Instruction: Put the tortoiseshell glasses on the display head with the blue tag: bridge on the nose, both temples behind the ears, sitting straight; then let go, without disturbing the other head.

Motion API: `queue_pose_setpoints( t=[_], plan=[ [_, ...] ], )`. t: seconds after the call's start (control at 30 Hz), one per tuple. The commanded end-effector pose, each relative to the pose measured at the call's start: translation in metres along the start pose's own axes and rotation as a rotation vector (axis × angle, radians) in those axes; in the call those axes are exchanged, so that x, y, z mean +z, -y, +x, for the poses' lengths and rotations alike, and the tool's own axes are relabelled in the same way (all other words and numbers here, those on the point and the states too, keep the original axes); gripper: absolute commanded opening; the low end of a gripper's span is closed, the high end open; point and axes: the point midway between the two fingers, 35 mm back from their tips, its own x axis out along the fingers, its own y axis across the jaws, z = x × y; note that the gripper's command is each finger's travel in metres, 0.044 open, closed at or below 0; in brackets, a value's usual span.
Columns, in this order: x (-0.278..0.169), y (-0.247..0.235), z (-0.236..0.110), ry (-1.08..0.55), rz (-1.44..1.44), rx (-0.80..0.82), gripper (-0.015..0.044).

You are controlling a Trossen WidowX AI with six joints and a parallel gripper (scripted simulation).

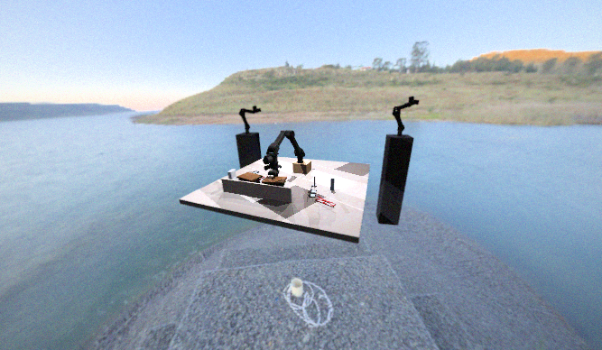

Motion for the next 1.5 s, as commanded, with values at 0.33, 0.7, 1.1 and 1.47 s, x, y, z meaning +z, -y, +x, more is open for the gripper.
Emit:
queue_pose_setpoints(
  t=[0.33, 0.7, 1.1, 1.47],
  plan=[
    [-0.001, 0.0, 0.001, -0.004, 0.005, 0.001, 0.0],
    [0.0, 0.0, 0.005, -0.004, 0.005, 0.001, 0.0],
    [0.0, 0.0, 0.004, 0.0, 0.0, 0.001, 0.0108],
    [0.0, 0.001, -0.026, 0.013, 0.005, 0.005, 0.0108]
  ],
)
